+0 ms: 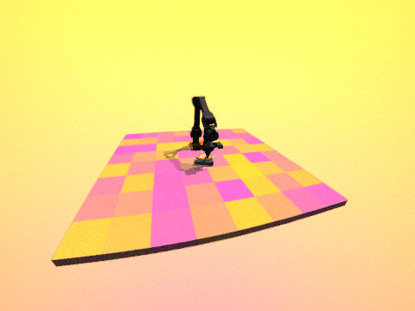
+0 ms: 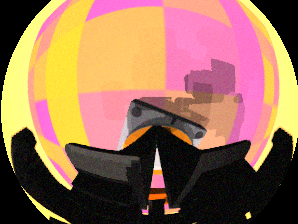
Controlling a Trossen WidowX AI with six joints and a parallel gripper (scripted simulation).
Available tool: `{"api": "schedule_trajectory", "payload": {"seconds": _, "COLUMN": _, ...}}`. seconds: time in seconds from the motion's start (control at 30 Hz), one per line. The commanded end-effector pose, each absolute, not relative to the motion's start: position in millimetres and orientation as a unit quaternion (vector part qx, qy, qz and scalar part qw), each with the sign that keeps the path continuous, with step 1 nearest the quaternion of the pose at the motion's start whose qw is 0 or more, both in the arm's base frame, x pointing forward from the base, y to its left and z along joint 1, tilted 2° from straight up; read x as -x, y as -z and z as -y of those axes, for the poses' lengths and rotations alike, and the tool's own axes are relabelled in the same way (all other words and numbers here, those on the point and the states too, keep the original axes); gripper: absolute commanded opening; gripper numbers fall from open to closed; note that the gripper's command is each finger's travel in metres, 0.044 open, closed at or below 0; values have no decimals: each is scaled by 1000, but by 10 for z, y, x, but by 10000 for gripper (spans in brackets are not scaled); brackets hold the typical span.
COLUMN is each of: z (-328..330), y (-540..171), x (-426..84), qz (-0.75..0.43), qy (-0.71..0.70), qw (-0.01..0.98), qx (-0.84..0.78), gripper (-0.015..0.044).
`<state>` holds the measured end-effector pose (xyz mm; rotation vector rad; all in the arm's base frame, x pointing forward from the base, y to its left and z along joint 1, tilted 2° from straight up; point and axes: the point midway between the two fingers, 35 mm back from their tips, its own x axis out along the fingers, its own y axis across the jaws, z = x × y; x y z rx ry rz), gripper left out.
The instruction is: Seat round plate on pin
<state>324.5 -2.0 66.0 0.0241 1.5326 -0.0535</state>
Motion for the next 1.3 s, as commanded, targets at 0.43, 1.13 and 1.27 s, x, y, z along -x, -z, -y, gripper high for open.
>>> {"api": "schedule_trajectory", "payload": {"seconds": 0.43, "z": 127, "y": -809, "x": -3231, "qz": -694, "qy": 29, "qw": 719, "qx": -9, "gripper": 0}}
{"api": "schedule_trajectory", "payload": {"seconds": 1.13, "z": 108, "y": -999, "x": -3177, "qz": -696, "qy": 27, "qw": 717, "qx": -11, "gripper": 0}}
{"api": "schedule_trajectory", "payload": {"seconds": 1.27, "z": 108, "y": -999, "x": -3177, "qz": -696, "qy": 27, "qw": 717, "qx": -11, "gripper": 0}}
